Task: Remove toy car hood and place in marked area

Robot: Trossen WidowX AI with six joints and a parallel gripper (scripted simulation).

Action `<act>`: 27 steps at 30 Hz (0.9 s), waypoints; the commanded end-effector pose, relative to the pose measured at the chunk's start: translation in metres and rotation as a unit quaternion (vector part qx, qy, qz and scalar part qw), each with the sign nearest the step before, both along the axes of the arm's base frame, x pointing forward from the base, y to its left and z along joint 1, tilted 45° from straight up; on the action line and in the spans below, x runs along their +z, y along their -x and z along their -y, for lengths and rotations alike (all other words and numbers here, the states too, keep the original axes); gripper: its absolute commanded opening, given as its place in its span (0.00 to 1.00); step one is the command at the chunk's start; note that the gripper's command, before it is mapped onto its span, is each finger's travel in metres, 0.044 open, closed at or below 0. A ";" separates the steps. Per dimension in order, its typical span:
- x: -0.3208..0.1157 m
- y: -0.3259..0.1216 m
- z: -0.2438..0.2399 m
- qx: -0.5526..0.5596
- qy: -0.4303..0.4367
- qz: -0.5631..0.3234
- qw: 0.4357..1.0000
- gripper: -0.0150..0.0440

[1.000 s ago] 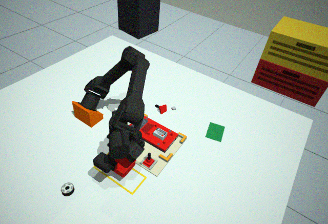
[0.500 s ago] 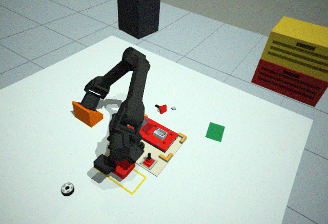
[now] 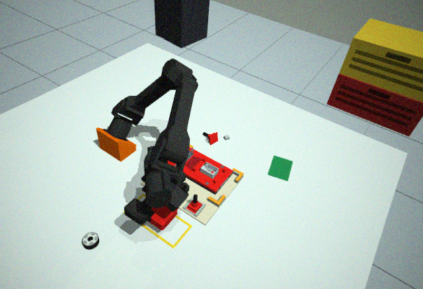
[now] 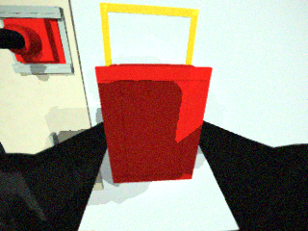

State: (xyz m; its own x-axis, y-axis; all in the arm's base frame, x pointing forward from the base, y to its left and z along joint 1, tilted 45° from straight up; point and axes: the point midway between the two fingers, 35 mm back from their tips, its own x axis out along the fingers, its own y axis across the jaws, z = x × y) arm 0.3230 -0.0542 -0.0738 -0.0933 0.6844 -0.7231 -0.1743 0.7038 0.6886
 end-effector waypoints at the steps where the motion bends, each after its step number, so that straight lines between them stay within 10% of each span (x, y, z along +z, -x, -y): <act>1: -0.002 0.002 -0.003 -0.003 -0.003 -0.003 1.000 0.25; 27: -0.011 0.004 -0.013 -0.003 -0.004 -0.003 1.000 0.25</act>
